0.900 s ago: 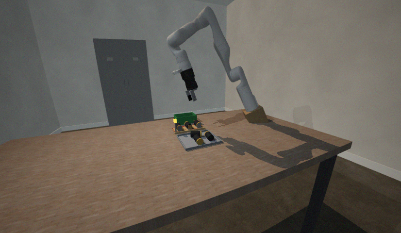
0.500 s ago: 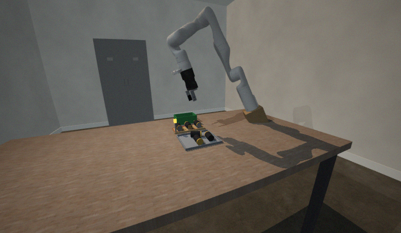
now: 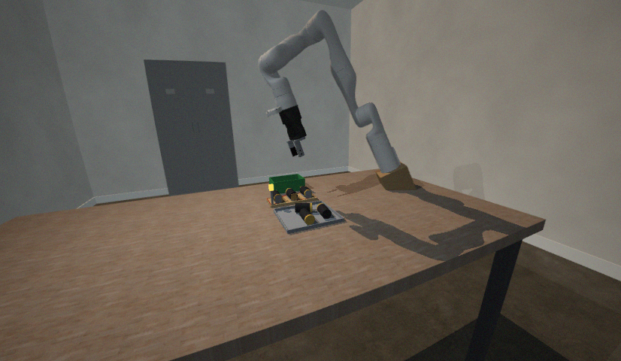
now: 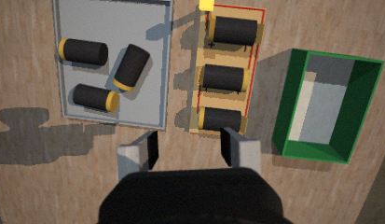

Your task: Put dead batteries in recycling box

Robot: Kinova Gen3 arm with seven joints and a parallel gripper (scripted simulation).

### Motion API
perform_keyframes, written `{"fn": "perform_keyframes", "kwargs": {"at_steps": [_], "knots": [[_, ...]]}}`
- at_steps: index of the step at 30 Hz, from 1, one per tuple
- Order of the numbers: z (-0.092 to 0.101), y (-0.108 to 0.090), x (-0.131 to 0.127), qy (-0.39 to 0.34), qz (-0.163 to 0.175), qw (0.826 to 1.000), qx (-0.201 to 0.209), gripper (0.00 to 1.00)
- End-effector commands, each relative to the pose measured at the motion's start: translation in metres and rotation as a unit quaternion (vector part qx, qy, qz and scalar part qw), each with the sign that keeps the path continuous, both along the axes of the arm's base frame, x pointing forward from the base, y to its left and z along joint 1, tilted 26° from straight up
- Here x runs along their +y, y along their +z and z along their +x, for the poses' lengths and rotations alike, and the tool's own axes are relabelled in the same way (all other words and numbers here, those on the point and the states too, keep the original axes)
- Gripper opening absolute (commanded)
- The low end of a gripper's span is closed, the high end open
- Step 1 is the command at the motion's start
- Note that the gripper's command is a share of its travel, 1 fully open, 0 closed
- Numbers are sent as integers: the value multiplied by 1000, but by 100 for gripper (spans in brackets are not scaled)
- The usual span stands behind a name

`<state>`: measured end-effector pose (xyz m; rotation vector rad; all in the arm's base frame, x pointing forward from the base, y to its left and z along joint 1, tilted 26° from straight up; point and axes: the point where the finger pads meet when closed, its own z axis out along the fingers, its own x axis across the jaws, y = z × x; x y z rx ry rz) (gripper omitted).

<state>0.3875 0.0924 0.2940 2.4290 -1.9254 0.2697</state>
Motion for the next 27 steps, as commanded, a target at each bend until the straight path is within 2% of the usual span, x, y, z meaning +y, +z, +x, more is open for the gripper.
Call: {"fn": "perform_keyframes", "kwargs": {"at_steps": [1,11,27], "knots": [[0,0,0,-4,1,1000,-2,100],[4,-1,-3,-38,3,999,-13,100],[15,-6,-14,-169,17,984,-56,100]]}}
